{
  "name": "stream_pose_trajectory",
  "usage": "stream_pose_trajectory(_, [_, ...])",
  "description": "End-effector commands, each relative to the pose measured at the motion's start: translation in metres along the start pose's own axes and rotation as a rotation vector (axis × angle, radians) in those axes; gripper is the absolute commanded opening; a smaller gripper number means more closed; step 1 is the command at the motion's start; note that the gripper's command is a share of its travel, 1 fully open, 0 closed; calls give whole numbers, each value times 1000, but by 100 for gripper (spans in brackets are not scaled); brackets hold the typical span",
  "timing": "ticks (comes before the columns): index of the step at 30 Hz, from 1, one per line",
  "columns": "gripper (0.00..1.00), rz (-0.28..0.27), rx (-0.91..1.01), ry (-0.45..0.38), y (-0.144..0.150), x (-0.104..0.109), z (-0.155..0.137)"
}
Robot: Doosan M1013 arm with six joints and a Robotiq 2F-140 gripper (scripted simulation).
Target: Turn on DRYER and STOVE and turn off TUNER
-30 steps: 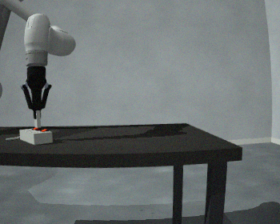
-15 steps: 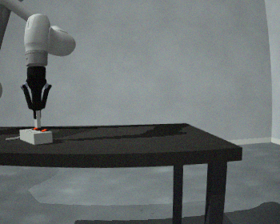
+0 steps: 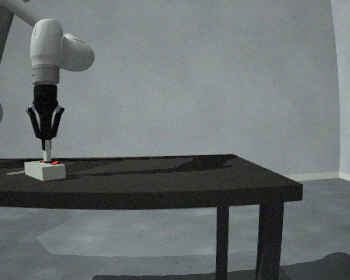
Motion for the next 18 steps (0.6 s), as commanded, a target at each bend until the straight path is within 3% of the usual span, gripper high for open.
stream_pose_trajectory(1, [0, 0, 0, 0, 0, -1, 0])
stream_pose_trajectory(18, [0, 0, 0, 0, 0, -4, 0])
Point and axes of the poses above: the point where the finger pads meet when closed, its own x axis back along the fingers, its own y axis across the jaws, z = x × y, the point moved 6 cm from there along x, back along the fingers, and after that the axes turned 4 degrees about x, right-handed, at the moved point
